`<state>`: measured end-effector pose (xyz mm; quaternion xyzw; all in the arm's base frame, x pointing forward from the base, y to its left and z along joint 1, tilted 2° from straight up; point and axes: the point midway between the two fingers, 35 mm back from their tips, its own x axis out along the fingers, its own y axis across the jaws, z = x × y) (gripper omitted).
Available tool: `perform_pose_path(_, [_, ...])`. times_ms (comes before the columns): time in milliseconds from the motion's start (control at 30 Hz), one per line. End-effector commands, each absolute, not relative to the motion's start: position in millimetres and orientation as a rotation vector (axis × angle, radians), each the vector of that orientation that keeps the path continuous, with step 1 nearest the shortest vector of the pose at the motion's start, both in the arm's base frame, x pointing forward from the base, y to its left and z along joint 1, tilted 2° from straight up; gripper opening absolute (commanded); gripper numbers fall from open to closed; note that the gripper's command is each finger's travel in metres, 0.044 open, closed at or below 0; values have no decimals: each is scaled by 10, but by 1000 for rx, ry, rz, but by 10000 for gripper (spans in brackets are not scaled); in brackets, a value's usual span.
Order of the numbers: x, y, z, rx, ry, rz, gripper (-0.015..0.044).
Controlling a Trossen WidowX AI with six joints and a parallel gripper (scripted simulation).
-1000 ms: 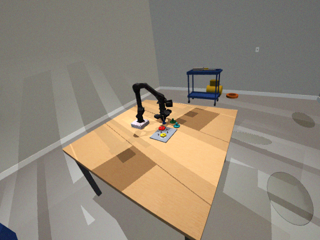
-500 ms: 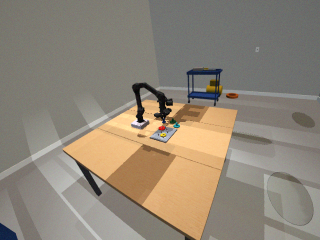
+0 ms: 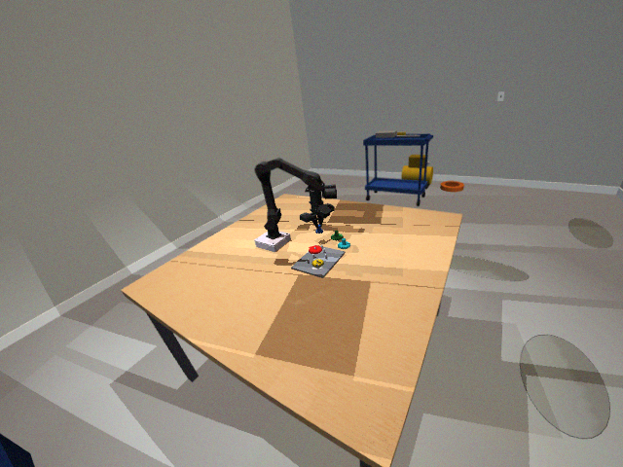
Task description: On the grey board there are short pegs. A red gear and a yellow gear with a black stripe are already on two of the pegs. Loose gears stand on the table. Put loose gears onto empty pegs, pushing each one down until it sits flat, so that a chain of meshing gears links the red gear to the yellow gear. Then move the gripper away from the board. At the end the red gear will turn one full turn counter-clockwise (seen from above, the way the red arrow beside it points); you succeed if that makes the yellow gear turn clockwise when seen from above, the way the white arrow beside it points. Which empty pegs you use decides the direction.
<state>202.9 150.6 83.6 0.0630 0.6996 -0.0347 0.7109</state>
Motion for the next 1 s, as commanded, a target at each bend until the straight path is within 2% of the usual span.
perform_pose_path(0, [2042, 1522, 971, 151, 1542, -71, 0])
perform_pose_path(967, [1901, 1430, 1689, 151, 1543, -71, 0])
